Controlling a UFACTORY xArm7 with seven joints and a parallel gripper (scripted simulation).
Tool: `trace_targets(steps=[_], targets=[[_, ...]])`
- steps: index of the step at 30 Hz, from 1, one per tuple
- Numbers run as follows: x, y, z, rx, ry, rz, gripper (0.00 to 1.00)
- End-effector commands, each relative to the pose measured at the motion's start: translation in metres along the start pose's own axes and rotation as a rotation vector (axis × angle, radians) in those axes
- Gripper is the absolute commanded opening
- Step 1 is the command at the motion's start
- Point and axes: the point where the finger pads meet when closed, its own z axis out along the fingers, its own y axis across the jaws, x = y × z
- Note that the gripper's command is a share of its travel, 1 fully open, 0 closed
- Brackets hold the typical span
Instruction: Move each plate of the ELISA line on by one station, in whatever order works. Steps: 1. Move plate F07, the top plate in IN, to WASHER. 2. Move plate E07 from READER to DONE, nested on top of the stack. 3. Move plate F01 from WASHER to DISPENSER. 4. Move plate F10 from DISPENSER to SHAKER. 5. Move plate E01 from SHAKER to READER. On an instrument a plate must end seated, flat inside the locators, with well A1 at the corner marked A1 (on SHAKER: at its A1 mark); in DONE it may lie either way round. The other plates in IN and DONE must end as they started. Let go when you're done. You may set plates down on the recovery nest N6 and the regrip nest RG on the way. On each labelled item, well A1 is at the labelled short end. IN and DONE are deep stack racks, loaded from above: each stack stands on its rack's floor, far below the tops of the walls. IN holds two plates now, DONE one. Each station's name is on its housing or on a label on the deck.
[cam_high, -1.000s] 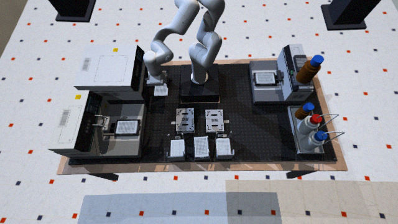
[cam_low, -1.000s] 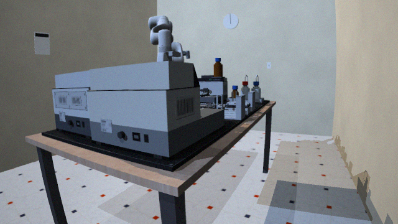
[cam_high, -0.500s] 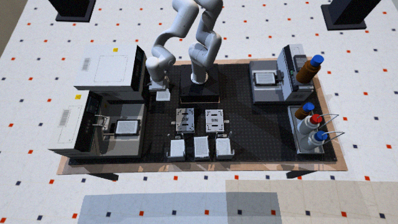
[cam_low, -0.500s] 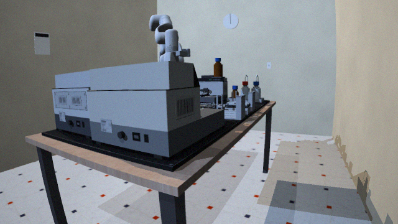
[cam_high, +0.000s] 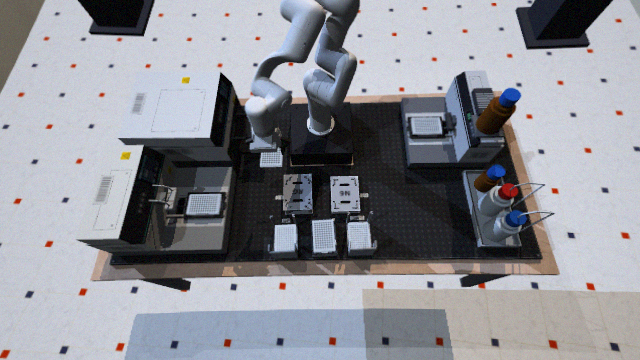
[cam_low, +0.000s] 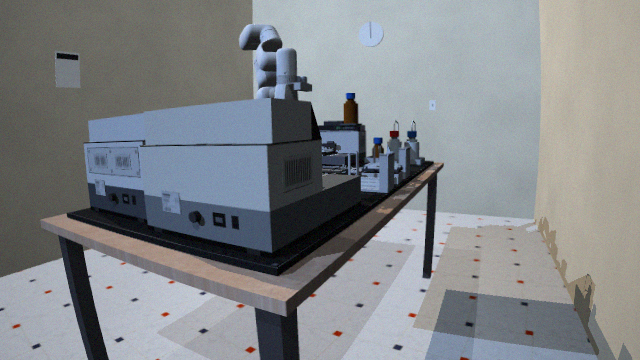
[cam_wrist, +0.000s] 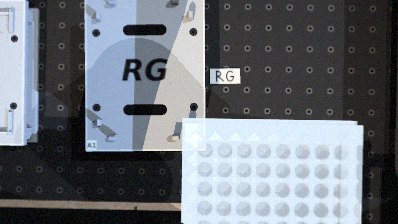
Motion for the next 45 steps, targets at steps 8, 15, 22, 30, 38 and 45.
trace_targets(steps=[8,15,22,30,38,45], targets=[[0.017,-0.024,-0.002,-0.003,0.004,-0.002,0.00],[0.028,-0.044,-0.002,-0.003,0.004,-0.002,0.00],[0.037,-0.059,-0.002,-0.003,0.004,-0.005,0.00],[0.050,-0.082,-0.002,-0.002,0.004,-0.005,0.00],[0.061,-0.099,-0.002,-0.002,0.004,-0.005,0.00],[0.073,-0.119,-0.002,-0.002,0.004,-0.008,0.00]])
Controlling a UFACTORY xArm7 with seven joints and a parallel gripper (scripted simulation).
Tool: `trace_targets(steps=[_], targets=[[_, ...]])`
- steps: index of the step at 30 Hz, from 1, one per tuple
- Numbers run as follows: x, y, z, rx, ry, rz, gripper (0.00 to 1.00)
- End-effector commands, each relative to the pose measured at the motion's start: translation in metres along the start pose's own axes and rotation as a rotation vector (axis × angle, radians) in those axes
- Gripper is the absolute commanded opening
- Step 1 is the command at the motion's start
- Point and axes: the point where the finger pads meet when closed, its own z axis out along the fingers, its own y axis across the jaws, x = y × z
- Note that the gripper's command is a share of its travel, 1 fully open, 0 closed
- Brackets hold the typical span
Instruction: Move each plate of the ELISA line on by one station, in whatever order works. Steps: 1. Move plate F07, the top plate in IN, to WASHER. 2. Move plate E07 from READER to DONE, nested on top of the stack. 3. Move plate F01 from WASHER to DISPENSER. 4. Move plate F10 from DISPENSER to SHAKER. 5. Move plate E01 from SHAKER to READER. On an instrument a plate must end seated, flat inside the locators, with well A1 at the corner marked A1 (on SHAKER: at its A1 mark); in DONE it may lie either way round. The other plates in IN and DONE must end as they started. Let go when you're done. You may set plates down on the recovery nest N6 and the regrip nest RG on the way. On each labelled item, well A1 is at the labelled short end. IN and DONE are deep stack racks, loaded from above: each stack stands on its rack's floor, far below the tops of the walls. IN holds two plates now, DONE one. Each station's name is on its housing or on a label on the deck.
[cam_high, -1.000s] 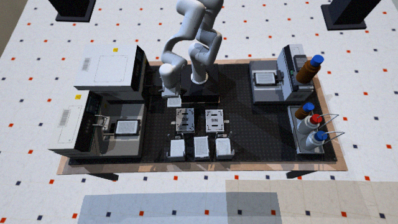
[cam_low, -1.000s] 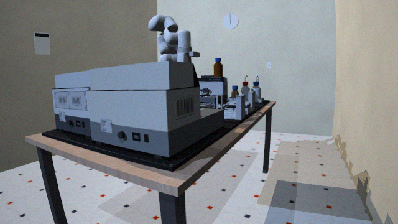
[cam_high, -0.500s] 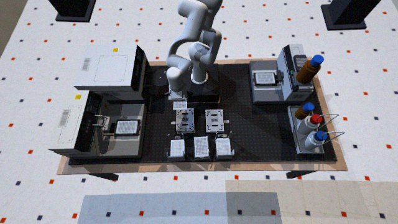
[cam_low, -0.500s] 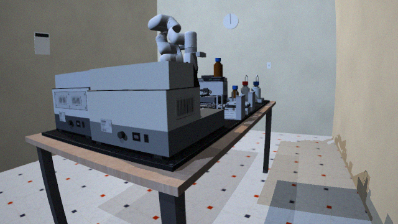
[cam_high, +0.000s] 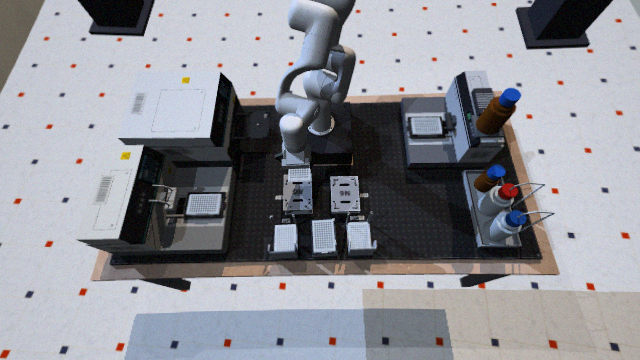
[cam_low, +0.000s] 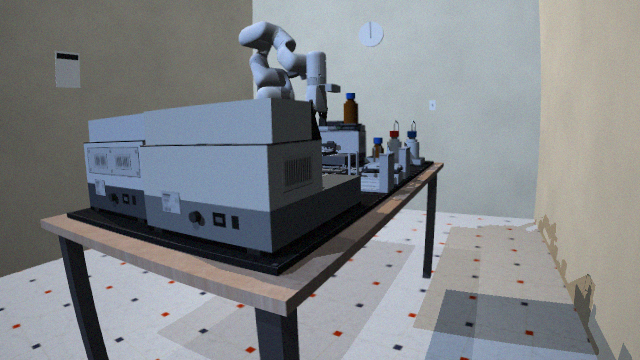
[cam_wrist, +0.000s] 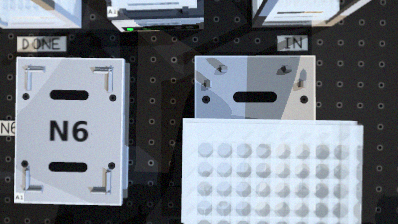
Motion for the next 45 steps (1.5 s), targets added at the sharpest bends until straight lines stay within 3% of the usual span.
trace_targets(steps=[1,45], targets=[[0.009,-0.011,-0.001,-0.002,0.004,-0.001,0.00],[0.073,-0.119,-0.001,-0.001,0.004,-0.006,0.00]])
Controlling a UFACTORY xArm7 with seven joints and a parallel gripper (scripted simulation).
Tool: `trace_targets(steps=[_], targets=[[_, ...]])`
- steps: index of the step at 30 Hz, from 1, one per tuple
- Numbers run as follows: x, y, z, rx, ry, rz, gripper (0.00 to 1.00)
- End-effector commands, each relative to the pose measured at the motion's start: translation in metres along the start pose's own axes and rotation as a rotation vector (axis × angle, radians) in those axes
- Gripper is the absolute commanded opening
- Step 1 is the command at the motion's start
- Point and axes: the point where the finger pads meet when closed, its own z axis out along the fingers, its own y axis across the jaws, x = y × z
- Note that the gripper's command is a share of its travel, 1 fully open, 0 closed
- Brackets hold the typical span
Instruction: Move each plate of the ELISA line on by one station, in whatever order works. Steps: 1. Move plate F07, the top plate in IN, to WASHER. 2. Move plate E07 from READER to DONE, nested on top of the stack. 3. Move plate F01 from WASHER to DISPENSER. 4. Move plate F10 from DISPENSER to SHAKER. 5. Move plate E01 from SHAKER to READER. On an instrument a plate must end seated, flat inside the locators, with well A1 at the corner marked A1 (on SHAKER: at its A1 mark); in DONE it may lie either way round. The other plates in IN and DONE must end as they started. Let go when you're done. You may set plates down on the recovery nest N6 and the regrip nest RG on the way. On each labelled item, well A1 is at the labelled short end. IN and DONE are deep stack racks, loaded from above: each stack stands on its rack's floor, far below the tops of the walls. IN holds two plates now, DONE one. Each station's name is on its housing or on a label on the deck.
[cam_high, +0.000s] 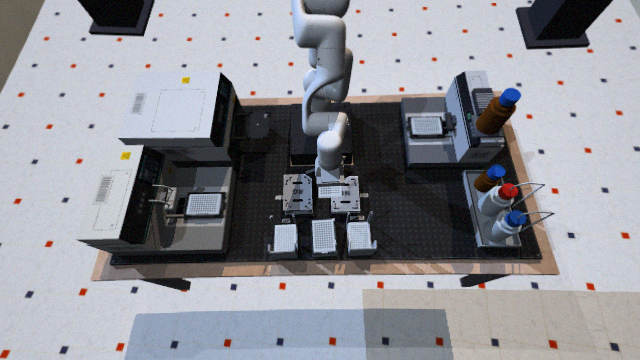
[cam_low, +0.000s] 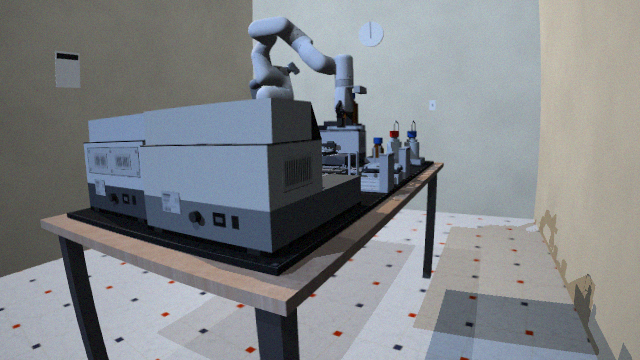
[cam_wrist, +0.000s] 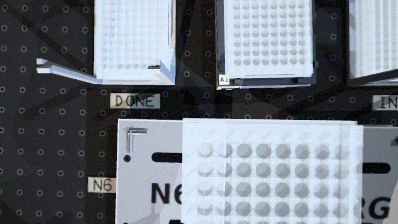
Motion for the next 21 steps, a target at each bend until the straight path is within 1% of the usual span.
trace_targets(steps=[1,10,14,16,21], targets=[[0.007,-0.007,-0.001,-0.001,0.004,0.002,0.00],[0.022,-0.033,-0.001,-0.001,0.004,0.002,0.00],[0.029,-0.043,-0.001,-0.001,0.004,-0.001,0.00],[0.029,-0.043,-0.001,-0.001,0.004,-0.001,0.00],[0.040,-0.056,-0.001,-0.001,0.004,-0.001,0.00]])
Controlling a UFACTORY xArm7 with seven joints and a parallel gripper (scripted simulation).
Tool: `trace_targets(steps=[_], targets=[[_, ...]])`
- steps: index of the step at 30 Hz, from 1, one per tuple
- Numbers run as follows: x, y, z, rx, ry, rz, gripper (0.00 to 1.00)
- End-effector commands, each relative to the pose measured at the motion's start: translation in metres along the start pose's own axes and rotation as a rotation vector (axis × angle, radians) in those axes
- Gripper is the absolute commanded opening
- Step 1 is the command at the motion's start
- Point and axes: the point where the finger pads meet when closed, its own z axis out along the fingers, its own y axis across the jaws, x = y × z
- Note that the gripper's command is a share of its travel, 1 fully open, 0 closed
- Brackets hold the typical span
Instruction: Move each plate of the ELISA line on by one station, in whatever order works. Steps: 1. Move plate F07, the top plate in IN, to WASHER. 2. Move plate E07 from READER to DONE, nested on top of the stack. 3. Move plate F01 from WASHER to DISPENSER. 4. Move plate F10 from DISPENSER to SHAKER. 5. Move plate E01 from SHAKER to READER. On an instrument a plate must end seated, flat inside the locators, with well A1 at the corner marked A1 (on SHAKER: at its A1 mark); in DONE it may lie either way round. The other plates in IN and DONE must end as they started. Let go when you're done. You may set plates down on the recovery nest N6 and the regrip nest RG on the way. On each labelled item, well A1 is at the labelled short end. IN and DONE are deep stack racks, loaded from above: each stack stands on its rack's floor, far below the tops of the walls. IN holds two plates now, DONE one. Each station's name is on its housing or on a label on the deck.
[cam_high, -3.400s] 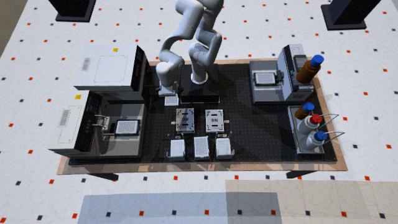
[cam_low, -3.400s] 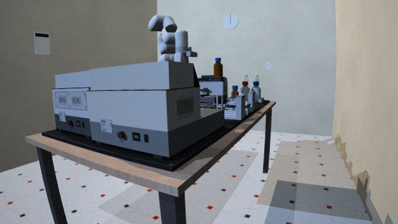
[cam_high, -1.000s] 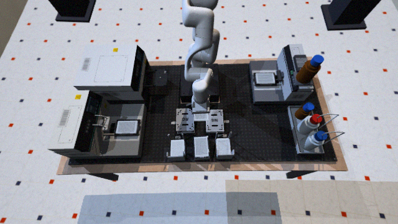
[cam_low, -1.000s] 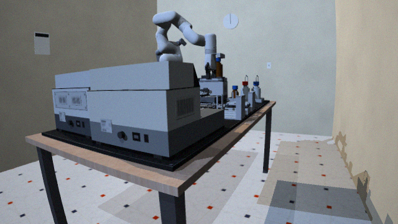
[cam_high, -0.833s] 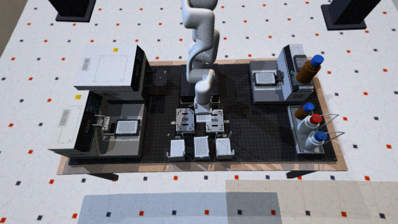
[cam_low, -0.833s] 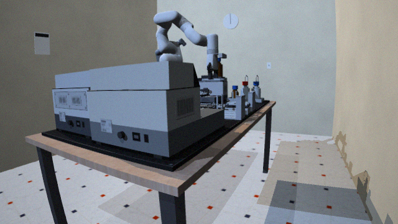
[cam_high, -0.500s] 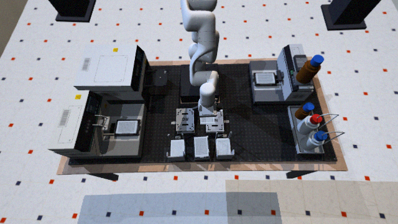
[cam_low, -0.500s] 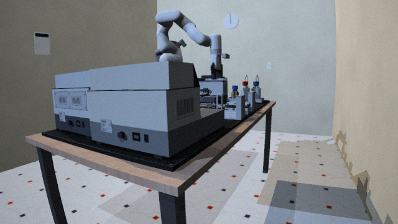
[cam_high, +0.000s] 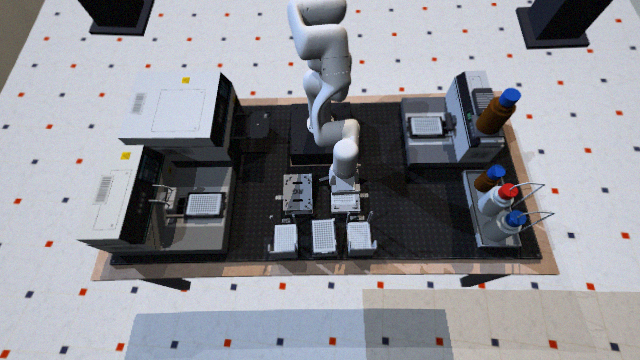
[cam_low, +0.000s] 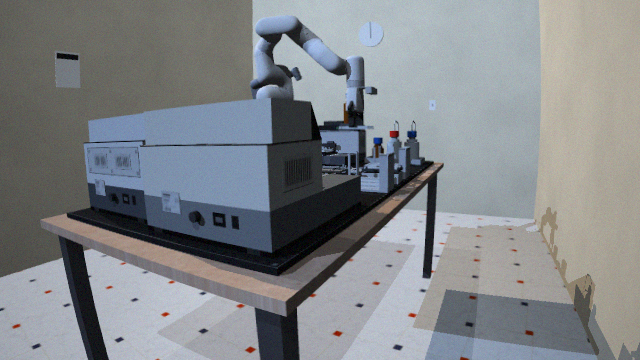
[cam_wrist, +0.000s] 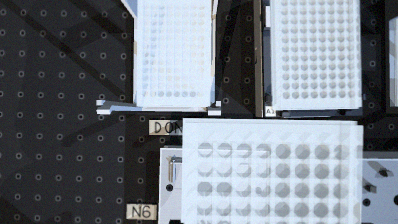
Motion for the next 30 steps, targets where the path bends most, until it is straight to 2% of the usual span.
trace_targets(steps=[1,9,12,27,30], targets=[[0.010,-0.011,-0.001,-0.001,0.004,0.000,0.00],[0.026,-0.032,-0.001,-0.001,0.004,0.000,0.00],[0.026,-0.033,-0.001,-0.001,0.004,0.000,0.00],[0.074,-0.049,-0.002,-0.001,0.004,-0.003,0.00],[0.077,-0.051,-0.002,0.000,0.004,-0.003,0.00]])
